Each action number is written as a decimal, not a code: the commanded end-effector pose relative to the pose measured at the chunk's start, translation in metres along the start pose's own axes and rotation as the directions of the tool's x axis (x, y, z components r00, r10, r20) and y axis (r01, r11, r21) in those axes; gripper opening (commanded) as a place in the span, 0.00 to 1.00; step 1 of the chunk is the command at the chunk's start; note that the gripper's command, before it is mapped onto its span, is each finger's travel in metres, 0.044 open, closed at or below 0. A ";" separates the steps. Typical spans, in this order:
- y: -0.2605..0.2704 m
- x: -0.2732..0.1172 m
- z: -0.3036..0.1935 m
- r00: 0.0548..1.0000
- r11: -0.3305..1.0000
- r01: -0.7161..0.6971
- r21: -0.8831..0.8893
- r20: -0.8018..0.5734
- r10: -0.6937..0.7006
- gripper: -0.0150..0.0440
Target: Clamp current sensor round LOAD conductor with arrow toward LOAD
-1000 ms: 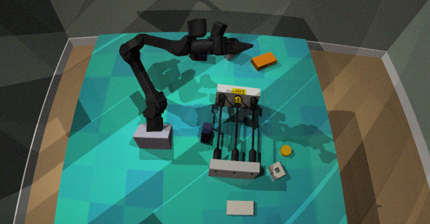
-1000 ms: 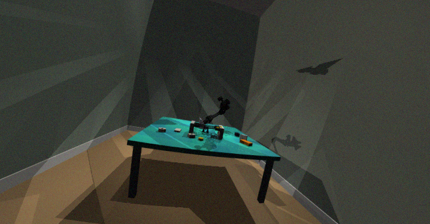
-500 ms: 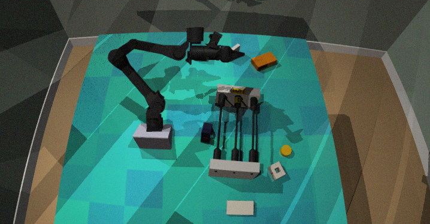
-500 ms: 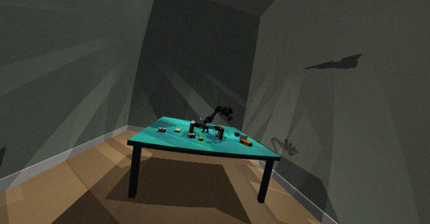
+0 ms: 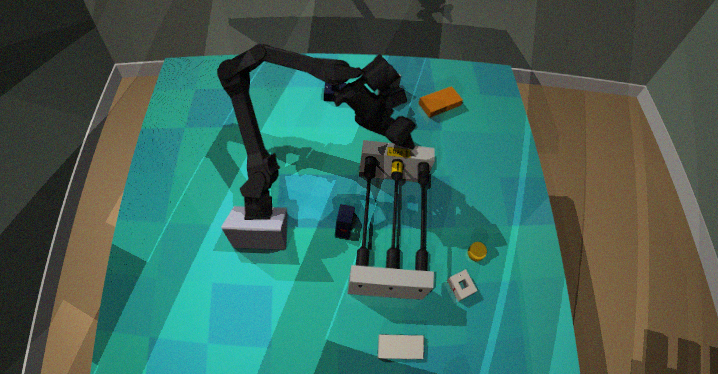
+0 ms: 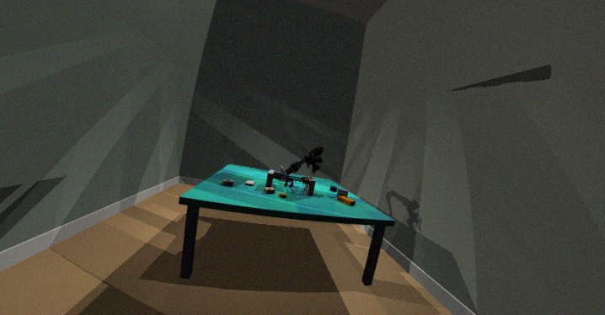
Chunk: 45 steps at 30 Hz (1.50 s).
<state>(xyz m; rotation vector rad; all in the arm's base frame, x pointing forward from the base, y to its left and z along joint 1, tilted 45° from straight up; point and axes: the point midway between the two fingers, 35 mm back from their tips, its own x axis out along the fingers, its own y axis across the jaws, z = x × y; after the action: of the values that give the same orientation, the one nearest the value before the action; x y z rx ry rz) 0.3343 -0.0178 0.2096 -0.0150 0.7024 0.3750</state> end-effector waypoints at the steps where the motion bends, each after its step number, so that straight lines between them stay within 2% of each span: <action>1: -0.012 -0.021 -0.015 0.889 0.838 -0.414 0.355 -0.043 0.457 1.00; 31: -0.014 -0.021 -0.017 0.885 0.830 -0.416 0.372 -0.042 0.463 1.00; 36: -0.027 -0.009 -0.088 0.864 0.765 -0.276 0.582 -0.199 0.463 1.00; 41: -0.022 -0.010 -0.169 0.774 0.650 -0.085 0.755 -0.361 0.520 1.00; 45: -0.017 -0.014 -0.190 0.738 0.615 -0.029 0.788 -0.398 0.545 1.00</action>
<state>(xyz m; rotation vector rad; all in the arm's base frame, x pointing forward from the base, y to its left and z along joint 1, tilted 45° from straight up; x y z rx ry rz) 0.2232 -0.0648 0.0791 0.8065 1.4420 0.4171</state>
